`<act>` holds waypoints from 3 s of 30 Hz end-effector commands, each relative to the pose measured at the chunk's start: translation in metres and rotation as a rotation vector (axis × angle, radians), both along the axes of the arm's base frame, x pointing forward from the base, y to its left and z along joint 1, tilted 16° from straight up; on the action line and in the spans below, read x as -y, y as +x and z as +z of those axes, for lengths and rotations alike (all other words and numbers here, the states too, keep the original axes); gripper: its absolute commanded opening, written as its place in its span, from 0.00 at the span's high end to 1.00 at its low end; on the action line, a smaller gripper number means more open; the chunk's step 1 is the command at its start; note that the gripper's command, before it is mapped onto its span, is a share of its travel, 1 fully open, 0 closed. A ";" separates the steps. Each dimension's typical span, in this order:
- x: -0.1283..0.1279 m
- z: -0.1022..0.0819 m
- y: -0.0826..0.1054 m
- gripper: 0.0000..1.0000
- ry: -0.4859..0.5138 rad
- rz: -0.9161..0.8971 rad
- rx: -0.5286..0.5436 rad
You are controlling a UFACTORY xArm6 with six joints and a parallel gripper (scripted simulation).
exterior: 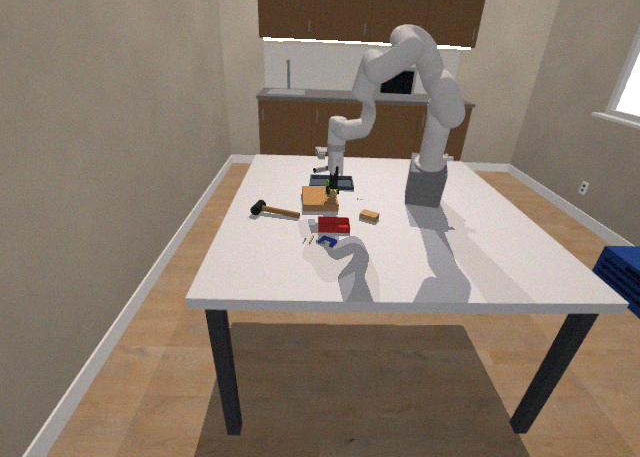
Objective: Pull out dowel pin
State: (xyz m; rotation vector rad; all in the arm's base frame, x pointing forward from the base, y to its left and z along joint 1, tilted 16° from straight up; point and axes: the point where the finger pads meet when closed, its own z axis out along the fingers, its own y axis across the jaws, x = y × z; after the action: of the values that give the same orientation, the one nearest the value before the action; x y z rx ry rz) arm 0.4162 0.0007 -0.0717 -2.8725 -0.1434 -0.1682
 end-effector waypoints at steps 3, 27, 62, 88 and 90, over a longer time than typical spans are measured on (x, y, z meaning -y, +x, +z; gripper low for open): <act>0.000 0.001 0.002 1.00 0.006 -0.139 -0.050; 0.001 0.002 0.002 1.00 0.050 -0.578 -0.168; 0.001 0.003 0.002 1.00 0.028 -0.365 -0.111; 0.001 0.004 0.002 1.00 -0.013 0.053 0.002; 0.001 0.004 0.002 1.00 -0.017 0.090 0.012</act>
State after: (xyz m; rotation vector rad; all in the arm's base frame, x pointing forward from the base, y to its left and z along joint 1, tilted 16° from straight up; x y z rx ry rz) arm 0.4164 0.0002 -0.0693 -2.8899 -0.1346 -0.1233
